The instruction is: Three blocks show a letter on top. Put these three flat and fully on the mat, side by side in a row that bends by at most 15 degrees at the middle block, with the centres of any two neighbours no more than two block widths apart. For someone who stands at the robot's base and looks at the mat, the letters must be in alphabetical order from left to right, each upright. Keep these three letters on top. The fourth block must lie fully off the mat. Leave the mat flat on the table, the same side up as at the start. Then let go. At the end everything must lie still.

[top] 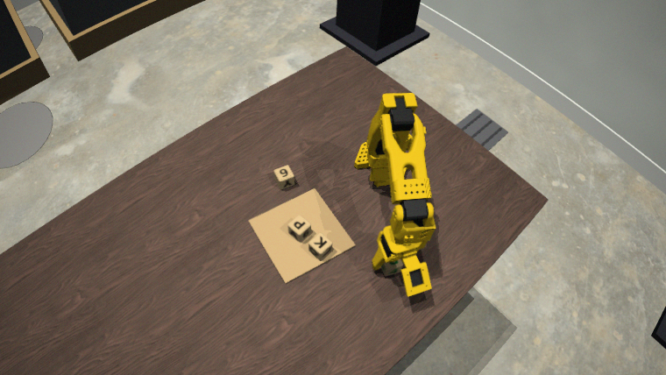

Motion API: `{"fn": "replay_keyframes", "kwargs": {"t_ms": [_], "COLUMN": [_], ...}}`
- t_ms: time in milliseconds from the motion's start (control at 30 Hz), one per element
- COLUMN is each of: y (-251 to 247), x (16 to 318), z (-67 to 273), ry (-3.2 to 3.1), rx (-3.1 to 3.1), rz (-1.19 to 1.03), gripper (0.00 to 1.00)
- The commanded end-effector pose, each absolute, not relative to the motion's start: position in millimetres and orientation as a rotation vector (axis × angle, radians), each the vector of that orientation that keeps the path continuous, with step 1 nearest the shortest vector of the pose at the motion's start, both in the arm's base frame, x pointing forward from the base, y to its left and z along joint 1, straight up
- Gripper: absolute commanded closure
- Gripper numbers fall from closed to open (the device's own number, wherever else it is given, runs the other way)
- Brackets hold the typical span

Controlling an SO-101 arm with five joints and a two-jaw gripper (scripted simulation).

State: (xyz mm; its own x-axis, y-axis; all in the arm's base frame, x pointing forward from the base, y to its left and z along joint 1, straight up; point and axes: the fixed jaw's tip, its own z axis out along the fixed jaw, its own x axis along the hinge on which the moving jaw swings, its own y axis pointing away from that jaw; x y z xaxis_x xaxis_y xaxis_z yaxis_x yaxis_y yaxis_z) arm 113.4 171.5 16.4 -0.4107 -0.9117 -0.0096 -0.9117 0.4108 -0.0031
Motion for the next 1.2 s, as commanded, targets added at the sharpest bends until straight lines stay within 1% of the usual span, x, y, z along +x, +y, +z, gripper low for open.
{"fn": "replay_keyframes", "kwargs": {"t_ms": [0,233,633,767,967,1033,1167], "y": [186,186,186,186,185,185,183], "x": [121,121,121,122,121,121,120], "z": [35,35,37,45,65,65,79], "ry": [2.537,2.537,2.537,2.537,2.537,2.537,2.537], "rx": [-1.641,-1.641,-1.641,-1.641,-1.641,-1.641,-1.641], "rz": [0.073,0.073,0.073,0.073,0.073,0.073,0.073], "gripper": [0.70,0.65,0.64,0.64,0.64,0.64,0.64]}}
